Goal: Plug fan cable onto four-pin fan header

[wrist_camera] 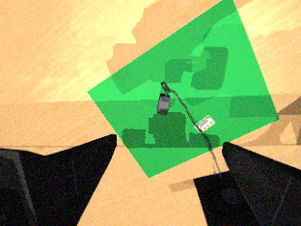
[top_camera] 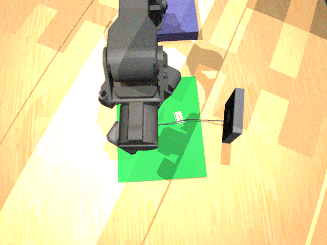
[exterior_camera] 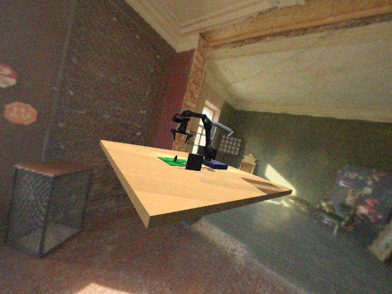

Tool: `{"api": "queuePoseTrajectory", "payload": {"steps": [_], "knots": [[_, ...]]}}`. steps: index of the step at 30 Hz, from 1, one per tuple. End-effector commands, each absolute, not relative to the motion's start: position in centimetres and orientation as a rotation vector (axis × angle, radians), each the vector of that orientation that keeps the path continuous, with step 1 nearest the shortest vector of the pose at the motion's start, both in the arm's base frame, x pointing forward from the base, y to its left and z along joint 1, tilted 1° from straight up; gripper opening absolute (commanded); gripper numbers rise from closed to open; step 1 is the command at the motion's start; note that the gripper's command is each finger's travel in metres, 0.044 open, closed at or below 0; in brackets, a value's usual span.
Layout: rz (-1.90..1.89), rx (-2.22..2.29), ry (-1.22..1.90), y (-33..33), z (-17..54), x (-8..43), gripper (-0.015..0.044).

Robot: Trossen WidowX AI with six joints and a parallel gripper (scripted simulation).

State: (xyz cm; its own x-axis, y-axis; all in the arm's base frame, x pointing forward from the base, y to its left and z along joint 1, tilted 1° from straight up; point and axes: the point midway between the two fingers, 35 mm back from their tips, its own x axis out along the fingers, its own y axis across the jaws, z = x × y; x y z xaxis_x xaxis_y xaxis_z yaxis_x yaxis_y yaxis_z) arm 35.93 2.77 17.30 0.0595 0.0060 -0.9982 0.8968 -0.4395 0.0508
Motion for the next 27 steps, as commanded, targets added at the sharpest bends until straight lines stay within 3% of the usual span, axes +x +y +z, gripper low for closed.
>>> {"api": "queuePoseTrajectory", "payload": {"steps": [1,9,18,27], "knots": [[-1.587,1.666,0.827,3.1,17.2,36.4,0.0440],[-1.587,1.667,0.827,3.1,16.6,36.5,0.0440],[-1.588,1.668,0.825,3.0,7.4,36.9,0.0440],[-1.589,1.668,0.825,3.0,7.0,36.9,0.0440]]}}
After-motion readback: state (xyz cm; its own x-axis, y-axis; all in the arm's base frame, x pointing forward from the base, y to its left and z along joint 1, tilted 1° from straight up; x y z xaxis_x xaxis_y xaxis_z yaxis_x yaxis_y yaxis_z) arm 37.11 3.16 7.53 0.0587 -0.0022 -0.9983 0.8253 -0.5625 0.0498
